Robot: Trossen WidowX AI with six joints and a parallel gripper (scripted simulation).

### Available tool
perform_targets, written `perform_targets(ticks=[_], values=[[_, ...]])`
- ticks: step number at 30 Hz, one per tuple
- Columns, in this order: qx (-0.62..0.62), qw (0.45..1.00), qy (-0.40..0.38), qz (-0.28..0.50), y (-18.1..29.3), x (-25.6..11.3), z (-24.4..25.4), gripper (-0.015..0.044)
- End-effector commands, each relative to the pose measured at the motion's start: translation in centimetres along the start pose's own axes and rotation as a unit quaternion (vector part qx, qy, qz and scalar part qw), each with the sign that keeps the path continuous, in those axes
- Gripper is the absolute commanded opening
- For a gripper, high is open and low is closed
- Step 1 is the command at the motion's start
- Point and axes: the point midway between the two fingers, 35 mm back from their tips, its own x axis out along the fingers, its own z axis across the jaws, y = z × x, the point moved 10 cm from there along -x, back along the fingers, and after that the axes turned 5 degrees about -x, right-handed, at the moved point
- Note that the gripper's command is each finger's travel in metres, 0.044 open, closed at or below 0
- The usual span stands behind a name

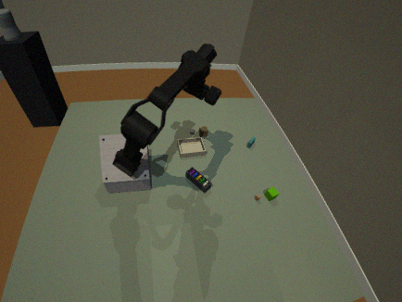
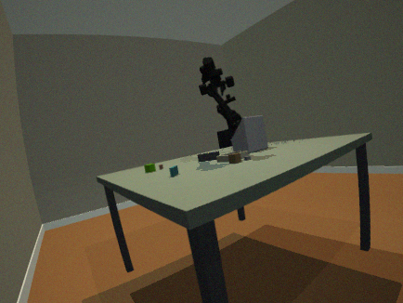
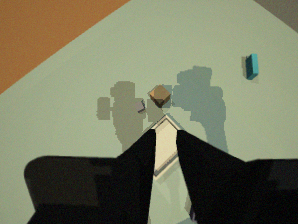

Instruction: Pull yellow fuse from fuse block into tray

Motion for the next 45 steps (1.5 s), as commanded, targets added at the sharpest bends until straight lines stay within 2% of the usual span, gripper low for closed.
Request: perform_targets(ticks=[1,10,17,45], values=[[0.021,0.998,0.027,0.043,2.3,2.8,-3.3,0.0074],[0.075,0.977,0.071,0.188,11.5,9.9,-10.6,0.0074],[0.102,0.947,0.071,0.295,19.5,13.4,-12.5,0.0074],[0.102,0.947,0.071,0.298,21.0,15.3,-12.4,0.0074]])
